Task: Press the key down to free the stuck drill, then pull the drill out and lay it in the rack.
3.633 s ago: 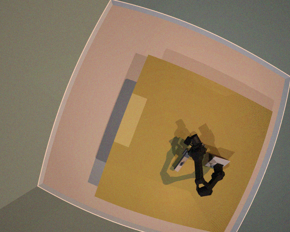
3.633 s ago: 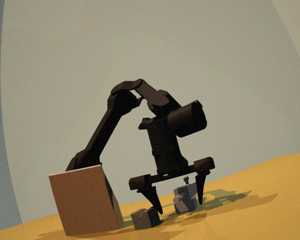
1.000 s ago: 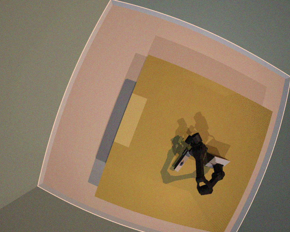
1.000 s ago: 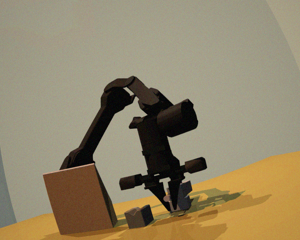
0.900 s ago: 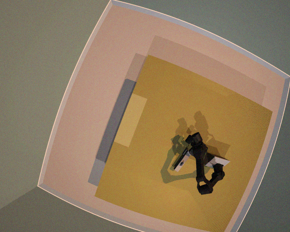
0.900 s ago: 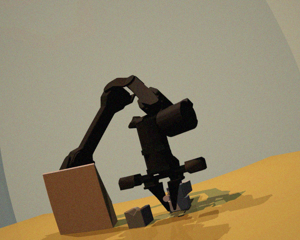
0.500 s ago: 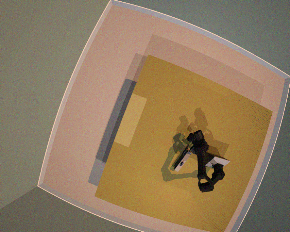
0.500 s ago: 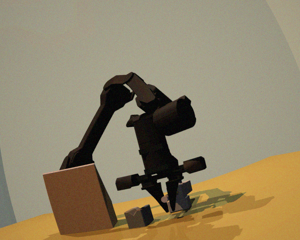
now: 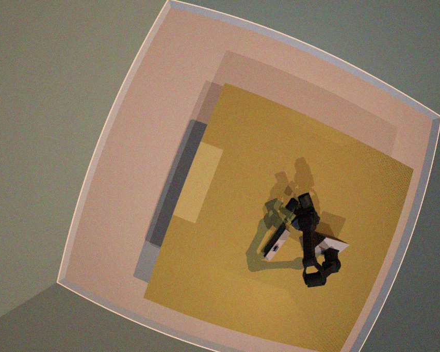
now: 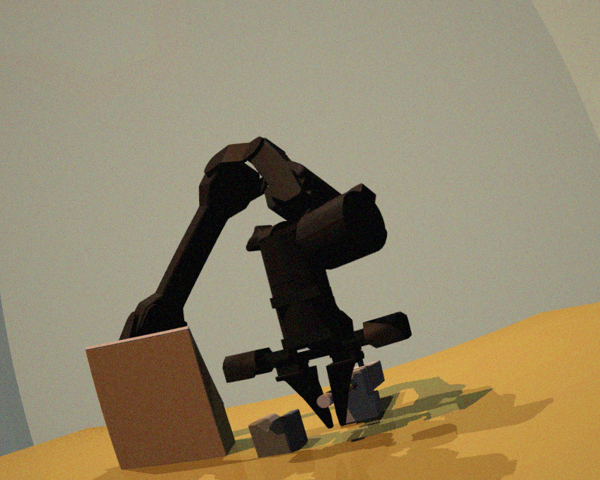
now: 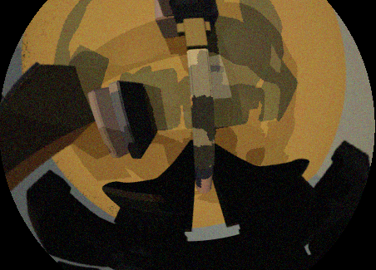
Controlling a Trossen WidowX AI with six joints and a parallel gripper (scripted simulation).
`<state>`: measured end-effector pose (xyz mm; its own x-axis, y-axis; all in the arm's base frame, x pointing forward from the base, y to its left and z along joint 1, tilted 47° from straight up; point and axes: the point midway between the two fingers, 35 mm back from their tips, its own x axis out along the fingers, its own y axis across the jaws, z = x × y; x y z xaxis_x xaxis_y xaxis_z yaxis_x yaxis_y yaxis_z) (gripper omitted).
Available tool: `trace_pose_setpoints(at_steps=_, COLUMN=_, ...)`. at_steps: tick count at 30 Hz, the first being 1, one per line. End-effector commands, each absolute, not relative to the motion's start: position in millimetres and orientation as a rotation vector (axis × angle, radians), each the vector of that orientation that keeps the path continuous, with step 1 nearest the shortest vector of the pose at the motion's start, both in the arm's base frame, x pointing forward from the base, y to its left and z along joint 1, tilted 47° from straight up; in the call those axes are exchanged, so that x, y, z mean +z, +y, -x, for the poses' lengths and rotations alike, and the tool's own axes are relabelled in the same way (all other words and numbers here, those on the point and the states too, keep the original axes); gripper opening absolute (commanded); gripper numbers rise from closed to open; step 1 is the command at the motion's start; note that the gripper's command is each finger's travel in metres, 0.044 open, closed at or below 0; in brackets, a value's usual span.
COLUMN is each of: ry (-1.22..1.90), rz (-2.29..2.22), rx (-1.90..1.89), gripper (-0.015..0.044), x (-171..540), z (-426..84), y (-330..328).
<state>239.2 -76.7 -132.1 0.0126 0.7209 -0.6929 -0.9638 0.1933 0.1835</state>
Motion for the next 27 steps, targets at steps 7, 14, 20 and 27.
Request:
trace_pose_setpoints(at_steps=7, ry=0.778, rz=0.400, rx=1.365, gripper=0.0000, x=-131.1, z=-237.6, y=-83.0)
trace_pose_setpoints(at_steps=14, ry=0.778, rz=0.400, rx=1.365, gripper=0.0000, x=-127.2, z=-237.5, y=-85.5)
trace_pose_setpoints(at_steps=20, ry=0.778, rz=0.400, rx=1.365, gripper=0.0000, x=-123.9, z=-237.1, y=-87.6)
trace_pose_setpoints(at_steps=27, ry=0.779, rz=0.400, rx=1.365, gripper=0.0000, x=-120.2, z=-236.7, y=-90.0)
